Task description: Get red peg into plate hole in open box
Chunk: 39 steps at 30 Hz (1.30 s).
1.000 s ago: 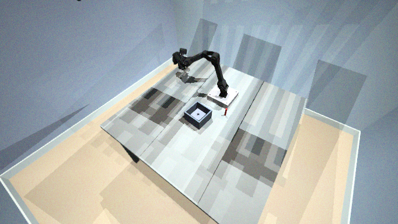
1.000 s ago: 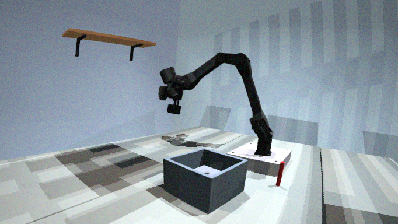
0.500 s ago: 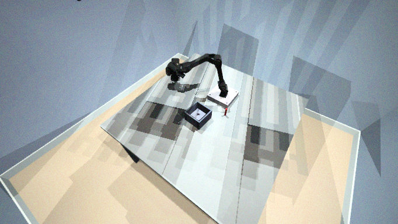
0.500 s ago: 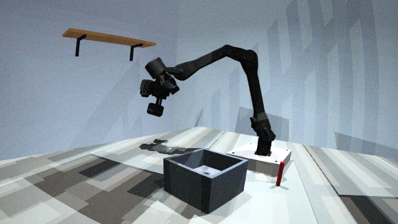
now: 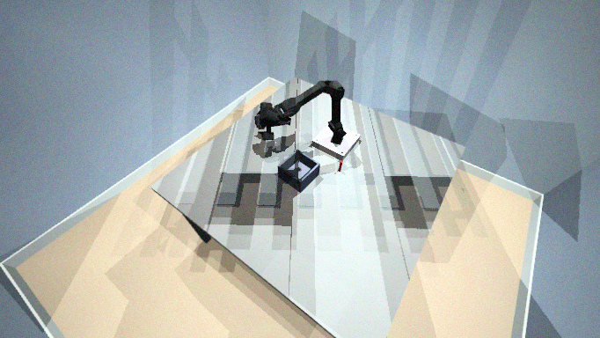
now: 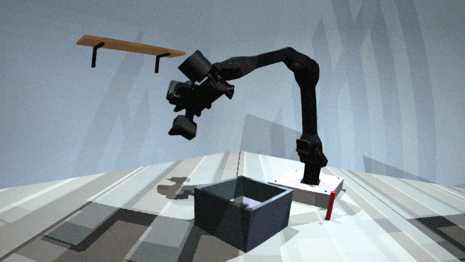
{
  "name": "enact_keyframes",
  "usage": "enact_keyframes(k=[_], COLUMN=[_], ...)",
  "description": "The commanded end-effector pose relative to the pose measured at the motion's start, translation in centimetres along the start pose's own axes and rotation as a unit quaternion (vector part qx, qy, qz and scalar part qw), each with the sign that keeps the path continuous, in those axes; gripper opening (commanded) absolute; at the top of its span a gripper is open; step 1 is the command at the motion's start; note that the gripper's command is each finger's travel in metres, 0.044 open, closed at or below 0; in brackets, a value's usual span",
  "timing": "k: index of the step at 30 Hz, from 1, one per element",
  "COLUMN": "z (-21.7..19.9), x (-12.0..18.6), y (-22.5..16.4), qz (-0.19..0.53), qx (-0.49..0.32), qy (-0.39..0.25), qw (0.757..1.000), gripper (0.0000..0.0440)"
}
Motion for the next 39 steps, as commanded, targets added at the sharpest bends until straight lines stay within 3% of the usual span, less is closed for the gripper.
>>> enact_keyframes(k=[1, 10, 21, 30, 39], z=[2.2, 7.2, 11.0, 12.6, 13.7], x=[3.4, 12.8, 21.9, 26.2, 28.0], y=[0.6, -0.2, -5.6, -11.8, -17.7], qz=[-0.027, -0.063, -0.028, 0.049, 0.134], qx=[-0.016, -0.051, -0.068, -0.063, -0.055], qy=[0.048, 0.178, 0.305, 0.357, 0.359], qw=[0.998, 0.981, 0.949, 0.931, 0.922], gripper=[0.0440, 0.0440, 0.0440, 0.0440, 0.0440])
Point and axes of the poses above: the point midway between the two fingers, 35 mm back from their tips, its own x axis back along the fingers, its own z axis across the jaws, y = z × x, the point moved 6 cm from there along x, back along the fingers, and after that the axes turned 4 degrees about x, right-handed, at the moved point
